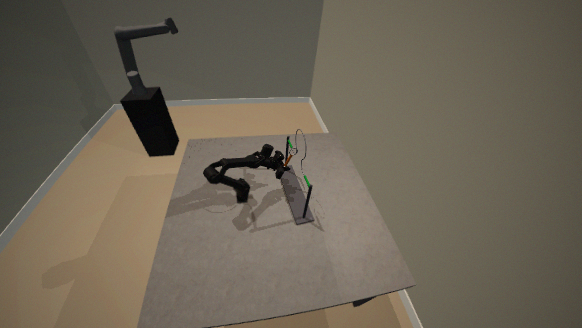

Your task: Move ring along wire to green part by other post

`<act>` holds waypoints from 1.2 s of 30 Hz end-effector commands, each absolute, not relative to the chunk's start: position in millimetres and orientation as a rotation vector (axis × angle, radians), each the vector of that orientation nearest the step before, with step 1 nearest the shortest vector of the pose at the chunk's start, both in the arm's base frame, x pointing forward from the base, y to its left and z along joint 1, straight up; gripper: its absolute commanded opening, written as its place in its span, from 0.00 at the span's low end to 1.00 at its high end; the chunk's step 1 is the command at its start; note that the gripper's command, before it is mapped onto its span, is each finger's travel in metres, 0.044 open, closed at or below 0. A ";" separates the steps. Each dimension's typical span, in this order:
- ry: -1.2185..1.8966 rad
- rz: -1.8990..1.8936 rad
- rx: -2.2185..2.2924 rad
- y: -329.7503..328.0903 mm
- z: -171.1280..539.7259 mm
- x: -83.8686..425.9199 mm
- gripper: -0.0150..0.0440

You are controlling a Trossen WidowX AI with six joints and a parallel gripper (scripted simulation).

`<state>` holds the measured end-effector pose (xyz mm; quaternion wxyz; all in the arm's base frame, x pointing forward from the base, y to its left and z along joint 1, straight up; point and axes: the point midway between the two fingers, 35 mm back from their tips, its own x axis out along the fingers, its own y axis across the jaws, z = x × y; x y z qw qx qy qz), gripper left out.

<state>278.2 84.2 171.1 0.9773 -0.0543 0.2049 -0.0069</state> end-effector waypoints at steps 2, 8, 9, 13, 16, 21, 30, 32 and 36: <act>0.419 -0.010 -0.070 94.4 170.9 277.2 0.00; 0.421 -0.006 -0.052 102.5 170.8 276.2 0.00; 0.421 -0.006 -0.050 104.4 170.8 276.0 0.00; 0.422 -0.005 -0.045 109.2 170.8 275.4 0.00; 0.422 -0.005 -0.043 112.3 170.8 275.0 0.00; 0.422 -0.004 -0.041 117.5 170.8 274.4 0.00; 0.421 -0.005 -0.040 126.5 170.8 273.3 0.00; 0.421 -0.005 -0.040 128.5 170.9 273.0 0.00; 0.421 -0.005 -0.040 132.5 170.9 272.6 0.00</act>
